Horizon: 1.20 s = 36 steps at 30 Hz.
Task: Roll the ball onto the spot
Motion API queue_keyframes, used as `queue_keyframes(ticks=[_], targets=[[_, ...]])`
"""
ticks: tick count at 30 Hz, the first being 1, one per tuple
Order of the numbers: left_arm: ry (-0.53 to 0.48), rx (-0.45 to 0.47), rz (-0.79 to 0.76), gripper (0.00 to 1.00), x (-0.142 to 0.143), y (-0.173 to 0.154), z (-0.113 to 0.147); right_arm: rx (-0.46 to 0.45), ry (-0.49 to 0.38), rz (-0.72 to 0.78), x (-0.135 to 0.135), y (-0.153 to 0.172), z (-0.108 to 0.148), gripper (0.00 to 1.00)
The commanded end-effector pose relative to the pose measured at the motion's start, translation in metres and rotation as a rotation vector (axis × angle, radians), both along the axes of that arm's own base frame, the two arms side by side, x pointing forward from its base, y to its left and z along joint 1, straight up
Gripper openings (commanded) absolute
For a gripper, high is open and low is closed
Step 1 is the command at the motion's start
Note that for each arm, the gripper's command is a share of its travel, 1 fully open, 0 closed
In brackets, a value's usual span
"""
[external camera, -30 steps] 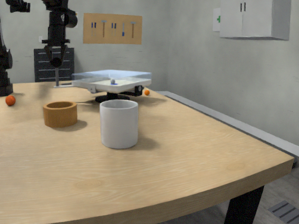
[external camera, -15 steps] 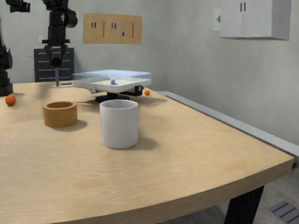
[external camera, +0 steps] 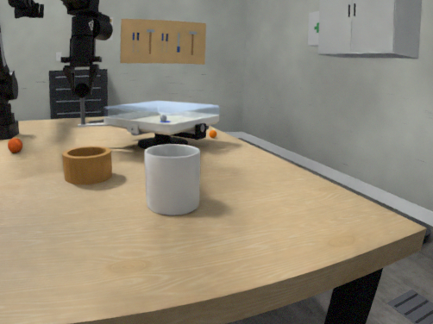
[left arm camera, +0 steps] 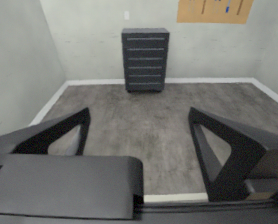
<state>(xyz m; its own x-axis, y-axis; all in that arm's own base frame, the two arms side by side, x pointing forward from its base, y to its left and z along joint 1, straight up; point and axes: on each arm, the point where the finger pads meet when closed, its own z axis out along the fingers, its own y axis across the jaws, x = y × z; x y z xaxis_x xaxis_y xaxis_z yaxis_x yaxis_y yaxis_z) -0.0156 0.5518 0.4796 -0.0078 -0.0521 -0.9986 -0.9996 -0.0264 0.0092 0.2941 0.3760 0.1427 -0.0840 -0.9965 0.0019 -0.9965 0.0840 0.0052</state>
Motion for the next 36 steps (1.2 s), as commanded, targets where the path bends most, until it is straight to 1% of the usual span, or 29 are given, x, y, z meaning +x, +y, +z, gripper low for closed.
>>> queue_keyframes(ticks=[1, 3, 4, 6, 36], targets=[[-0.007, 0.052, 0.018, 1.00, -0.008, -0.007, 0.021, 0.041, -0.041, -0.010, 0.019, 0.010, 0.028, 0.57], [-0.007, 0.052, 0.018, 1.00, -0.008, -0.007, 0.021, 0.048, -0.042, -0.007, 0.018, 0.012, 0.026, 0.57], [-0.007, 0.052, 0.018, 1.00, -0.008, -0.007, 0.021, 0.026, -0.025, -0.005, 0.011, 0.006, 0.016, 0.57], [-0.007, 0.052, 0.018, 1.00, -0.008, -0.007, 0.021, 0.018, -0.018, -0.003, 0.009, 0.005, 0.011, 0.57], [-0.007, 0.052, 0.018, 1.00, -0.008, -0.007, 0.021, 0.018, -0.019, -0.003, 0.010, 0.005, 0.012, 0.57]])
